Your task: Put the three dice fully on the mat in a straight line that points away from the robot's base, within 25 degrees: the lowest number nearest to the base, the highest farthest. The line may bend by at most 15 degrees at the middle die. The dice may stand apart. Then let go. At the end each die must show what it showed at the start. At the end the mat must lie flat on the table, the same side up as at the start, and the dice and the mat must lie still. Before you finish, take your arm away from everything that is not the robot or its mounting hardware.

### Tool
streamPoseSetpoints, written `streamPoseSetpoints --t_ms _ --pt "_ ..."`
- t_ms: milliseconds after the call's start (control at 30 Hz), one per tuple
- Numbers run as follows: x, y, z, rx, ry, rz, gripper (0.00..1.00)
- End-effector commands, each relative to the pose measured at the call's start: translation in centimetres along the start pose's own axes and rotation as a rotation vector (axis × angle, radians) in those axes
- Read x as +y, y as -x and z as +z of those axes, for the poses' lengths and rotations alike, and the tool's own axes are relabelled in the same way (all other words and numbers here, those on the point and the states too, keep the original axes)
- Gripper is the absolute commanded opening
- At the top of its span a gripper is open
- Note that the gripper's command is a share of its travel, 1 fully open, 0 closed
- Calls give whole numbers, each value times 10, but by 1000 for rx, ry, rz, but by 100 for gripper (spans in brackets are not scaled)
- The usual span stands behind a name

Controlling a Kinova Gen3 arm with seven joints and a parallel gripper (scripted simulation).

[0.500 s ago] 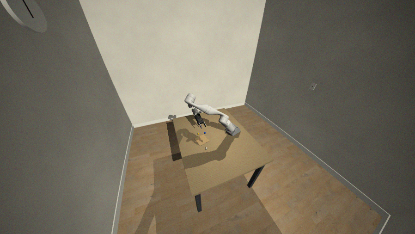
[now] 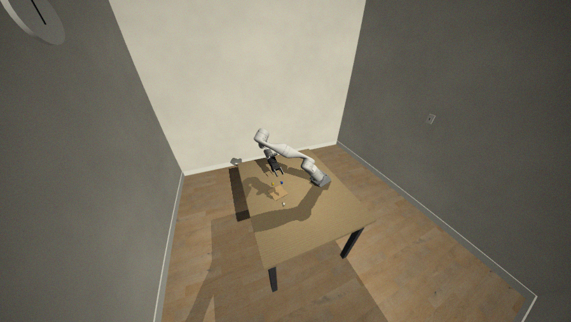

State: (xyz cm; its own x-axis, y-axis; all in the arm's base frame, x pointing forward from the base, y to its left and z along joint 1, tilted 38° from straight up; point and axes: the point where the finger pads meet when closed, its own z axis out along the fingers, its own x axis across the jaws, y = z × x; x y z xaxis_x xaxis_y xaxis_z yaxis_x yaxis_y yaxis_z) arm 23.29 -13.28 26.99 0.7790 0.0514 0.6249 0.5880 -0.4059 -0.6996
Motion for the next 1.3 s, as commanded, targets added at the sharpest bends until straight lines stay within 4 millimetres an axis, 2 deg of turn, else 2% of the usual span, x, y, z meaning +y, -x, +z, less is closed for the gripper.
streamPoseSetpoints --t_ms 0,267,533,633,833,1000,1100,1267 --pt "0 0 0 0 1 0 100" --pt "3 -2 1 -12 46 9 100" --pt "24 -12 2 -56 303 60 100" --pt "27 -14 1 -59 349 68 100" --pt "45 -28 -18 -42 645 115 100" --pt "50 -41 -41 12 856 145 100" --pt "50 -47 -53 45 943 156 100" --pt "49 -50 -61 70 996 163 100"
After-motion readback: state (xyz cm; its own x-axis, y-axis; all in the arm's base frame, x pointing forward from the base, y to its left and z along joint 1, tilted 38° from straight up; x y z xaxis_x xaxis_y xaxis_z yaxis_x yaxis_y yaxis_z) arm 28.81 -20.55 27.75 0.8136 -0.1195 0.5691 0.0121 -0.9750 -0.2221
